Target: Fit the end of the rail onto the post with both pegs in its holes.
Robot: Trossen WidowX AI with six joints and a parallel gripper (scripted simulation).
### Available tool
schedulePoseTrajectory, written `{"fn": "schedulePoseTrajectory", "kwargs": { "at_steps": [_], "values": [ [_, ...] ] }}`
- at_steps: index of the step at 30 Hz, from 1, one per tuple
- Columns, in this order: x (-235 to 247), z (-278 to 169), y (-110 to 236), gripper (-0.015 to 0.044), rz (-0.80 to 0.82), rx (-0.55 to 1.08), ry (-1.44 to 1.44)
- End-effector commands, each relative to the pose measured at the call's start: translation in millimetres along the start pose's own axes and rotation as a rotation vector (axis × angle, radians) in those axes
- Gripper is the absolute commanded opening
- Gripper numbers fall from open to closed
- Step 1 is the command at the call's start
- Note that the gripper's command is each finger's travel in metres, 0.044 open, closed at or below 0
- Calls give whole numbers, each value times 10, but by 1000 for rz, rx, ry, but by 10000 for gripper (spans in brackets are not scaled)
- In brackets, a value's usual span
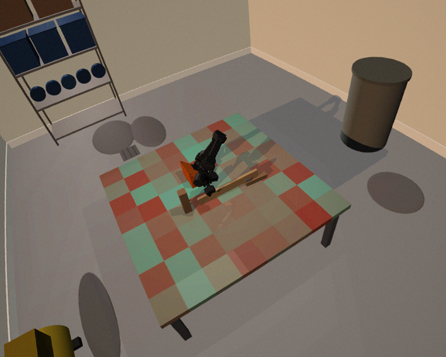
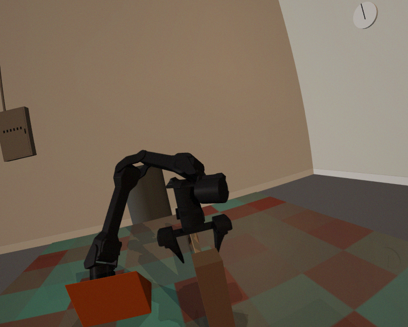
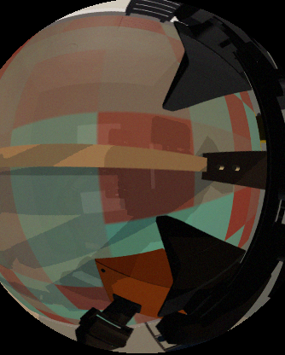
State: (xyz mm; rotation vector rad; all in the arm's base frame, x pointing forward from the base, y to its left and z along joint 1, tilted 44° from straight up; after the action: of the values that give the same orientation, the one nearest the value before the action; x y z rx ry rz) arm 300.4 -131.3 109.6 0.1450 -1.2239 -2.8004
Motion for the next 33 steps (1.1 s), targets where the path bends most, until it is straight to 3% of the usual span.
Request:
{"fn": "schedulePoseTrajectory", "kwargs": {
  "at_steps": [1, 33],
  "values": [
    [-17, -13, 4, 440, -5, -11, 18],
    [-36, -12, -508, 440, -6, -11, 18]
  ]
}}
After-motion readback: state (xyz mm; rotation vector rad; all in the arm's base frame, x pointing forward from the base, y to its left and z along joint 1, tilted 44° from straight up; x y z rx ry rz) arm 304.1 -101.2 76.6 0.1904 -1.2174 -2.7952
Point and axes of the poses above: the point midway between the two fingers, 35 mm back from their tips, its own y axis back along the fingers, its own x axis across the jaws, z = x × y, the point moved 10 cm from there along y, back along the fingers, and after that the axes turned 7 degrees about y, right-handed, at the moved point
